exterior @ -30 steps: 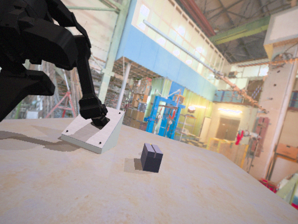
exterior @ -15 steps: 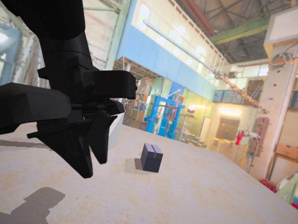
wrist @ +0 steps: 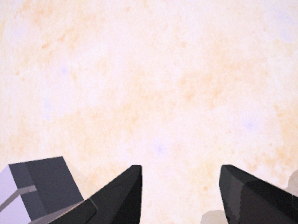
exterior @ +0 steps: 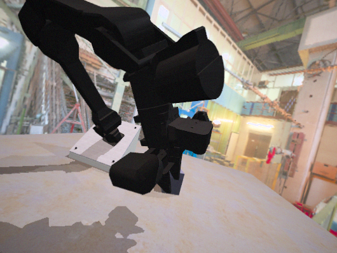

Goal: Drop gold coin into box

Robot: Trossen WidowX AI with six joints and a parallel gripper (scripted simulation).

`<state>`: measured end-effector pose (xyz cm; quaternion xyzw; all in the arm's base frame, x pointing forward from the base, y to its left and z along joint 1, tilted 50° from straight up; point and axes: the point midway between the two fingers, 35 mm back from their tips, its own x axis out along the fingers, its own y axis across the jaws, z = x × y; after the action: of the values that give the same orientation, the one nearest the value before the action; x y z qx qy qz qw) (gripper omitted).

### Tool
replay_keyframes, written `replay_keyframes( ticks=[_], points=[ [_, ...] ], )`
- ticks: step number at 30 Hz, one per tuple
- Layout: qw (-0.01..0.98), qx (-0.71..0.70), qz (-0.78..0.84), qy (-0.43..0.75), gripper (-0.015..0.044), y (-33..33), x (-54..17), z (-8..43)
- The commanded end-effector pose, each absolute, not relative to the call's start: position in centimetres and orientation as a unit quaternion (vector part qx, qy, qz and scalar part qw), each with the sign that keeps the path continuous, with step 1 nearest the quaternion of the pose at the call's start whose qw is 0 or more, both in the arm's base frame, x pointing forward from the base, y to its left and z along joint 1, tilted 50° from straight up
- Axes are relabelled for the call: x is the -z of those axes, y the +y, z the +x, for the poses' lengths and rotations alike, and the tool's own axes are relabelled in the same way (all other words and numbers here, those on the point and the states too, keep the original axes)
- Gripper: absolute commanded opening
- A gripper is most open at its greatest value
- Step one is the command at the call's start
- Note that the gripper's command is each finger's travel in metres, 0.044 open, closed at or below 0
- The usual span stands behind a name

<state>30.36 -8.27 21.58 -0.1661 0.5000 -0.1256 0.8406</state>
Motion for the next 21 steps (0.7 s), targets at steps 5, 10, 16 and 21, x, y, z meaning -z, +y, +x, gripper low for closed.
replay_keyframes(
  ticks=[5, 10, 16, 21],
  points=[
    [0.806, 0.211, -0.011, 0.553, 0.0161, -1.3, -14.4, 32.6],
    [0.784, 0.267, 0.042, 0.559, 0.0161, 1.4, -11.6, 32.6],
    [0.759, 0.337, 0.09, 0.549, 0.0161, 4.5, -8.6, 31.9],
    [0.741, 0.398, 0.121, 0.527, 0.0161, 6.8, -6.1, 30.8]
  ],
)
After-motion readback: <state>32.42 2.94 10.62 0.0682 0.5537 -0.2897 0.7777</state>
